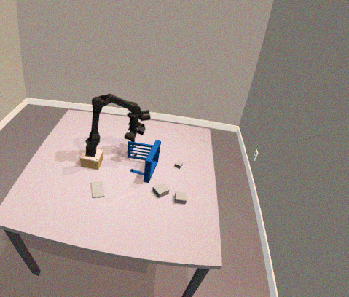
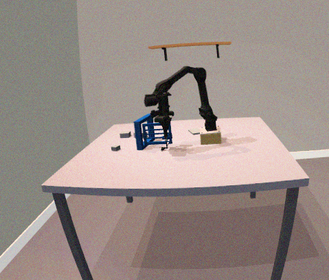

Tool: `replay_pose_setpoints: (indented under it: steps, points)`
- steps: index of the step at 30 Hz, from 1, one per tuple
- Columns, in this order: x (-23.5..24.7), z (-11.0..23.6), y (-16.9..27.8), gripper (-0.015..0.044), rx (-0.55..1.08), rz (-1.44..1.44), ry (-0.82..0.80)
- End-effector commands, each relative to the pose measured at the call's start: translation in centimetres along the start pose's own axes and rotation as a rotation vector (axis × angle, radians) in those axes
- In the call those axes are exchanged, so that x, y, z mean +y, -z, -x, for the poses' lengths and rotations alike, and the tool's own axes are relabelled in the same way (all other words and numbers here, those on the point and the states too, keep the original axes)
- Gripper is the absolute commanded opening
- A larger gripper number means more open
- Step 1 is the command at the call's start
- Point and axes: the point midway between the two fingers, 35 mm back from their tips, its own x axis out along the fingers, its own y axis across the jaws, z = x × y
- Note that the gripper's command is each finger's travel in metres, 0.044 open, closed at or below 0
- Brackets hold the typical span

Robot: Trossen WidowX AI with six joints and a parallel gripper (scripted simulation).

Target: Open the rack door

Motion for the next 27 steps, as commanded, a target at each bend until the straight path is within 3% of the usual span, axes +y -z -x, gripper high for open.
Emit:
replay_pose_setpoints:
  steps: [1,23,27]
  points:
    - [0.7,0.0,-0.3,0.0026,0.0,-0.075,0.005]
    - [2.5,0.0,-0.7,0.0026,0.0,-0.192,0.003]
    - [2.5,0.0,-0.7,0.0131,0.0,-0.192,0.003]
